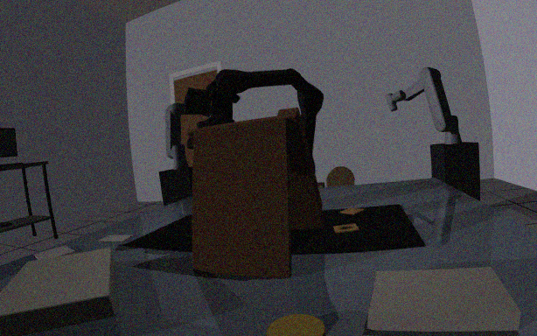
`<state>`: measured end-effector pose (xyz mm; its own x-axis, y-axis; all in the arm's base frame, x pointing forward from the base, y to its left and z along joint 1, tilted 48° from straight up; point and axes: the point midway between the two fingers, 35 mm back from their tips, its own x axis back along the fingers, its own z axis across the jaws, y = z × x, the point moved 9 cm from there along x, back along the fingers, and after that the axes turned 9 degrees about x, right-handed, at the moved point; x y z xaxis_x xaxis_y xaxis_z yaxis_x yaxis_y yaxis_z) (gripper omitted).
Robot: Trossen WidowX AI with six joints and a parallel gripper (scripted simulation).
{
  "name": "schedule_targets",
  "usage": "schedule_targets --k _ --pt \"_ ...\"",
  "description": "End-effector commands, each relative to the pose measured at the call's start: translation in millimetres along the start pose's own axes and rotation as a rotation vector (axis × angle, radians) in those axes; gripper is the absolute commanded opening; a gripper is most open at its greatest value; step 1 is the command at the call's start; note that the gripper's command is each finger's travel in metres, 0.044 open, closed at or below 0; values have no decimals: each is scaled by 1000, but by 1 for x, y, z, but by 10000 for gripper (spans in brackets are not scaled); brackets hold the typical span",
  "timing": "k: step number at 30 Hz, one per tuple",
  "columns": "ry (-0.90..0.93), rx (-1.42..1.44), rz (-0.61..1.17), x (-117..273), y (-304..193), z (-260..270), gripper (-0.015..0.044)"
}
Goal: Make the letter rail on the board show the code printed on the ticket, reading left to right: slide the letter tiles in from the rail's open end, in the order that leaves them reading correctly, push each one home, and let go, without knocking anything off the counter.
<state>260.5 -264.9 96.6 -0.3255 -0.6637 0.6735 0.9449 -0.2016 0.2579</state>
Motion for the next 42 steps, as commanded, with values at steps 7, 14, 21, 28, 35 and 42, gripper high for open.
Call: schedule_targets --k 7,14,21,28,35,42 --pt "7 8 21 -1 3 -1 0" --pt "7 9 20 -5 6 -1 0" --pt "7 9 20 -8 8 -1 0" --pt "7 9 20 -10 10 -1 0" --pt "8 9 20 -13 12 -2 0" --pt "8 9 20 -16 15 -2 0"
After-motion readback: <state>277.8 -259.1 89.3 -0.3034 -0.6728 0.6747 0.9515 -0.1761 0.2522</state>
